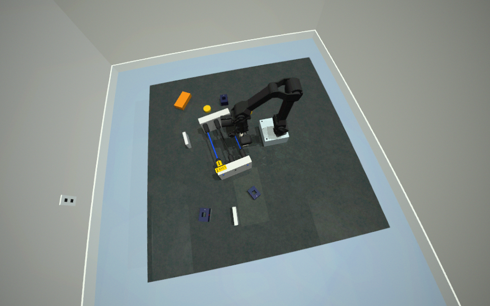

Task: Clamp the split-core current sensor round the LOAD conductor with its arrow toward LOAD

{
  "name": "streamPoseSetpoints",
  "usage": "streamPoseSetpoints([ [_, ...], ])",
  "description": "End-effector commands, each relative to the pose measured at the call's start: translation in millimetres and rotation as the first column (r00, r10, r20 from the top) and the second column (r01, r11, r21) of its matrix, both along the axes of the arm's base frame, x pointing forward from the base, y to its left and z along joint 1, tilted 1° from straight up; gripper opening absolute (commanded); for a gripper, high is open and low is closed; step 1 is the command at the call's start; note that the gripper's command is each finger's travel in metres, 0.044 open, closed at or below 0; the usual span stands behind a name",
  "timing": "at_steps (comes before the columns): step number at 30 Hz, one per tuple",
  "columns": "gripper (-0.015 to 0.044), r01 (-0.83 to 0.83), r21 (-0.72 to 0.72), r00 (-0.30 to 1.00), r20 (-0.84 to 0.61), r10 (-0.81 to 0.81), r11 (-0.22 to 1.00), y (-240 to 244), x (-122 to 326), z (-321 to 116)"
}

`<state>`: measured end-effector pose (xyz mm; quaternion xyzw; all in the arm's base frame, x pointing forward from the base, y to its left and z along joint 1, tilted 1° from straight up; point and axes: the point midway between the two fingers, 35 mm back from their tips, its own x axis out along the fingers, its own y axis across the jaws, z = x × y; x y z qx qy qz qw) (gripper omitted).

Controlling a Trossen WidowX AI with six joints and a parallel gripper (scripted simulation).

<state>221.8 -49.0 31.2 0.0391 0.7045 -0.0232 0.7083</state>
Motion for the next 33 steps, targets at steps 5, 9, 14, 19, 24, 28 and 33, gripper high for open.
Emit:
streamPoseSetpoints([
  [5, 0.0000, -0.001, -0.005, 1.000, 0.017, 0.001, 1.000, -2.9, 7.7, 42.0],
  [9, 0.0000, -0.001, -0.005, 1.000, 0.016, 0.001, 1.000, -3.3, 7.3, 63.7],
  [14, 0.0000, -0.002, -0.005, 1.000, 0.014, 0.002, 1.000, -3.2, 3.9, 91.2],
  [19, 0.0000, -0.002, -0.004, 1.000, 0.012, 0.002, 1.000, -2.4, -1.6, 115.0],
  [24, 0.0000, 0.012, -0.004, 1.000, 0.012, -0.012, 1.000, -2.5, 0.1, 116.6],
  [28, 0.0000, 0.096, -0.003, 0.995, 0.011, -0.096, 0.995, -3.3, 11.4, 120.1],
  [33, 0.0000, 0.239, 0.000, 0.971, 0.010, -0.239, 0.971, -4.2, 31.3, 125.3],
])
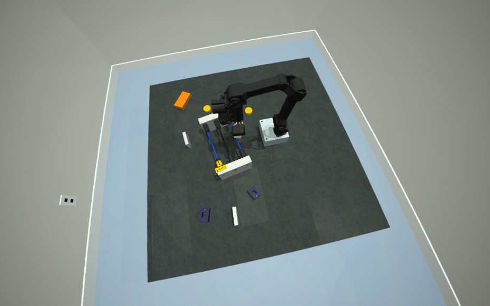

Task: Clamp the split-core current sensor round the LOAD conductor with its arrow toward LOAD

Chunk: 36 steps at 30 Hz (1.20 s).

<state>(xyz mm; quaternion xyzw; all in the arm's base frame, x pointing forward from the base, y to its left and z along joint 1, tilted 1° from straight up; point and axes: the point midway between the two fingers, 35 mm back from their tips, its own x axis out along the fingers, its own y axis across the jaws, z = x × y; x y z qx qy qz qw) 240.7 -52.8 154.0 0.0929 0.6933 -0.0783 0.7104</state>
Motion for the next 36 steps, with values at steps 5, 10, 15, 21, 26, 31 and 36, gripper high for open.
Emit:
streamPoseSetpoints([
  [5, 0.0000, 0.230, 0.005, 0.973, -0.008, -0.230, 0.973, -0.8, 32.6, 6.1],
  [10, 0.0000, 0.369, 0.008, 0.929, -0.010, -0.369, 0.929, -0.6, 52.7, 8.3],
  [15, 0.0000, 0.501, 0.011, 0.866, -0.012, -0.500, 0.866, 0.1, 72.8, 9.2],
  [21, 0.0000, 0.644, 0.015, 0.765, -0.016, -0.644, 0.765, 1.8, 96.5, 8.2],
  [26, 0.0000, 0.748, 0.018, 0.664, -0.020, -0.748, 0.663, 3.9, 115.9, 5.9],
  [31, 0.0000, 0.837, 0.020, 0.548, -0.024, -0.836, 0.547, 6.6, 134.8, 2.2],
  [36, 0.0000, 0.907, 0.021, 0.420, -0.029, -0.907, 0.420, 9.9, 153.1, -2.8],
])
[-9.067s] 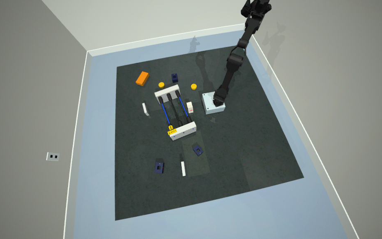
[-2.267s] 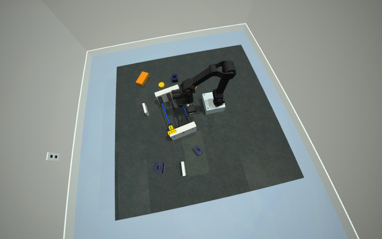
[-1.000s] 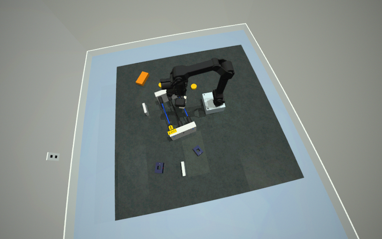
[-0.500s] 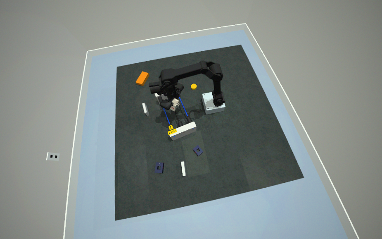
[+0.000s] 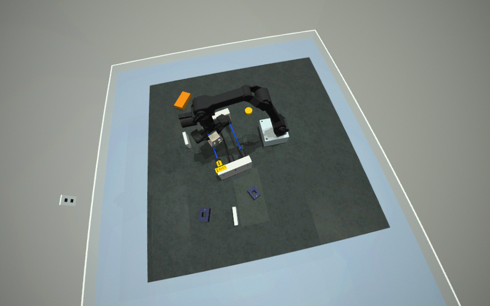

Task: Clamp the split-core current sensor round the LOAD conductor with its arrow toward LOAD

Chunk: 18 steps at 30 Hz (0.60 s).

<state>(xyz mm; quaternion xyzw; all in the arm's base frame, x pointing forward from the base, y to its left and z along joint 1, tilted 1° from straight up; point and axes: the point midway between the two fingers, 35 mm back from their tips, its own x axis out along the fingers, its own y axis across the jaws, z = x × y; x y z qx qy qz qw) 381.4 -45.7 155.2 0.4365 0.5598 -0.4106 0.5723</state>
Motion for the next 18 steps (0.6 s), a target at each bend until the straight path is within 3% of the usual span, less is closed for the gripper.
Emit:
streamPoseSetpoints([
  [1, 0.0000, 0.125, 0.005, 0.992, -0.004, -0.125, 0.992, 3.5, 16.0, -5.2],
  [5, 0.0000, 0.220, 0.008, 0.976, -0.006, -0.220, 0.975, 6.1, 27.6, -9.5],
  [18, 0.0000, 0.225, 0.008, 0.974, -0.006, -0.225, 0.974, 6.4, 29.9, -23.2],
])
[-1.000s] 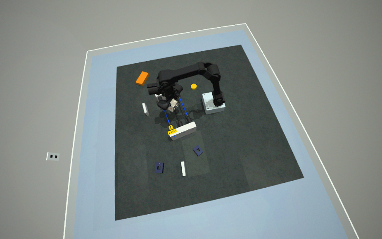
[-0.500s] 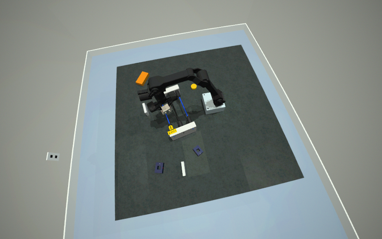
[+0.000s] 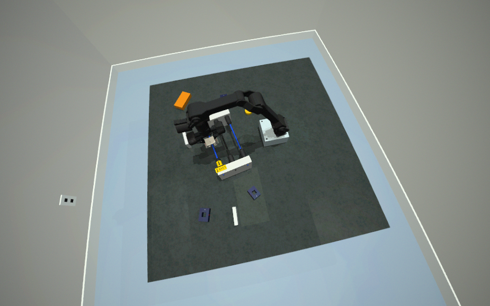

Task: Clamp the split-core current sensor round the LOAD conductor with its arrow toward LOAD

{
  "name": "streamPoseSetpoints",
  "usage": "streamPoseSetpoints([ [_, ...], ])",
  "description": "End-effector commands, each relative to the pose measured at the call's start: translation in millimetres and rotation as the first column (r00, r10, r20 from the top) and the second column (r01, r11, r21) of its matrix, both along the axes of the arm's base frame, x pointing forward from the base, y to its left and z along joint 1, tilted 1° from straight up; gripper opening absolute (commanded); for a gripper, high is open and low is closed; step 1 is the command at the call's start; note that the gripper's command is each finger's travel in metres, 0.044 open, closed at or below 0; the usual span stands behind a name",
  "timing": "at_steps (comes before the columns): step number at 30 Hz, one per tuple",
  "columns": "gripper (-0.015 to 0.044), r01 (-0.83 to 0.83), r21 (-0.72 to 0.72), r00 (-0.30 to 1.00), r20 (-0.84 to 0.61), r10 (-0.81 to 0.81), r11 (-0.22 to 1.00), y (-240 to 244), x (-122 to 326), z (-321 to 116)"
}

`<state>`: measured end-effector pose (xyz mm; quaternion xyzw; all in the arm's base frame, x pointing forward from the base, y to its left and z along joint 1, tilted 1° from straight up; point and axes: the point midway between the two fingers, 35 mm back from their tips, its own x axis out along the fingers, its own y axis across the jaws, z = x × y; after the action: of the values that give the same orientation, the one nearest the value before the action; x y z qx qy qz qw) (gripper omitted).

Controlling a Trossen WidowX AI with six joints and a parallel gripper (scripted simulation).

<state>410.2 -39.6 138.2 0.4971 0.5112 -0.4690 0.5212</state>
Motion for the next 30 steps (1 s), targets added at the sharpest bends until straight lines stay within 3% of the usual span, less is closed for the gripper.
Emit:
streamPoseSetpoints([
  [1, 0.0000, 0.007, 0.000, 1.000, -0.002, -0.007, 1.000, 0.2, 1.2, -7.8],
  [30, 0.0000, 0.002, 0.000, 1.000, -0.002, -0.002, 1.000, 0.9, 1.5, -45.5],
])
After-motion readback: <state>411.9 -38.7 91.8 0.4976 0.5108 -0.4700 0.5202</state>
